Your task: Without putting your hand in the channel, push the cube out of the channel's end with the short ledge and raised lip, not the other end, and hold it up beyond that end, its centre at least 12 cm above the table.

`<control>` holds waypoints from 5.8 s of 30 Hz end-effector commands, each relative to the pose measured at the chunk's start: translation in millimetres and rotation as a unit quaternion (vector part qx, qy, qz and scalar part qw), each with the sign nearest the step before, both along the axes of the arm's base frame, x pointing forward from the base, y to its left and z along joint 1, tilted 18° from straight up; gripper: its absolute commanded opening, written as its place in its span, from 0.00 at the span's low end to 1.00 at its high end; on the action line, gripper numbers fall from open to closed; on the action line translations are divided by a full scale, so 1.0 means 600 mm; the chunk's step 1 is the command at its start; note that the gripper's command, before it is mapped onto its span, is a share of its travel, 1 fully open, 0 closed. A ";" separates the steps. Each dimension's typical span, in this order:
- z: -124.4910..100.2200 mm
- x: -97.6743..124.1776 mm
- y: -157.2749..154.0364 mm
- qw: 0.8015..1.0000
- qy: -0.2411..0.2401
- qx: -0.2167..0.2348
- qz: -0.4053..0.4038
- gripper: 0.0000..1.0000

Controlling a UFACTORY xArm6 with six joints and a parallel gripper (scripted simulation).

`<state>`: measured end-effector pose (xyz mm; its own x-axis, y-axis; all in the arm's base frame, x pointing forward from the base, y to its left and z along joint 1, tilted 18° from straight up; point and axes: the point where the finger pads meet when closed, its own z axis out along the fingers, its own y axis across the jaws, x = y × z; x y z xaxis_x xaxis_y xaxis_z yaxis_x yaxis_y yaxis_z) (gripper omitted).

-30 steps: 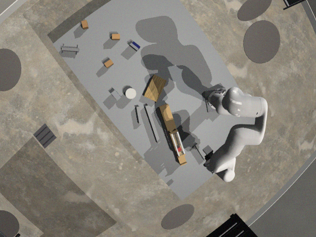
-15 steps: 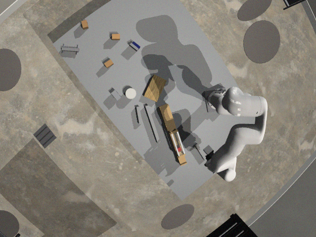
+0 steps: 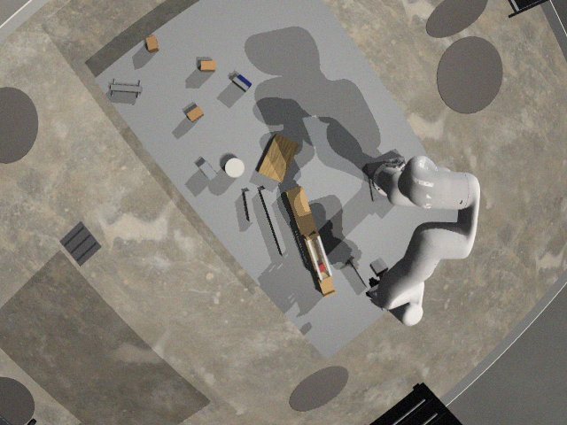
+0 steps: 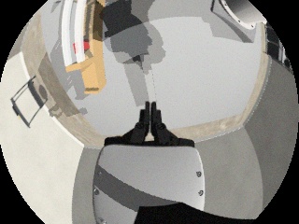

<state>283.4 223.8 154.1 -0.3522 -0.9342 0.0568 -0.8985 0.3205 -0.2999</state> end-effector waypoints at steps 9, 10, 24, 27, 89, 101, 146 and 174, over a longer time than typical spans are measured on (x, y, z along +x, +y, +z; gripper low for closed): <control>0.002 0.002 0.002 0.964 -0.045 0.071 -0.254 0.00; 0.002 0.002 0.002 0.957 -0.048 0.078 -0.277 0.00; 0.003 0.002 0.002 0.810 -0.082 0.160 -0.559 0.00; 0.003 0.003 0.002 0.762 -0.087 0.176 -0.617 0.00; 0.003 0.003 0.002 0.099 -0.157 0.264 -0.947 0.38; -0.013 0.008 0.000 0.099 -0.157 0.264 -0.947 0.38; -0.181 0.054 -0.027 0.099 -0.157 0.264 -0.947 0.38; -0.181 0.054 -0.027 0.099 -0.157 0.264 -0.947 0.00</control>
<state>315.1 206.7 44.8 0.1693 0.9786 -0.1170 0.9487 -0.1296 0.2883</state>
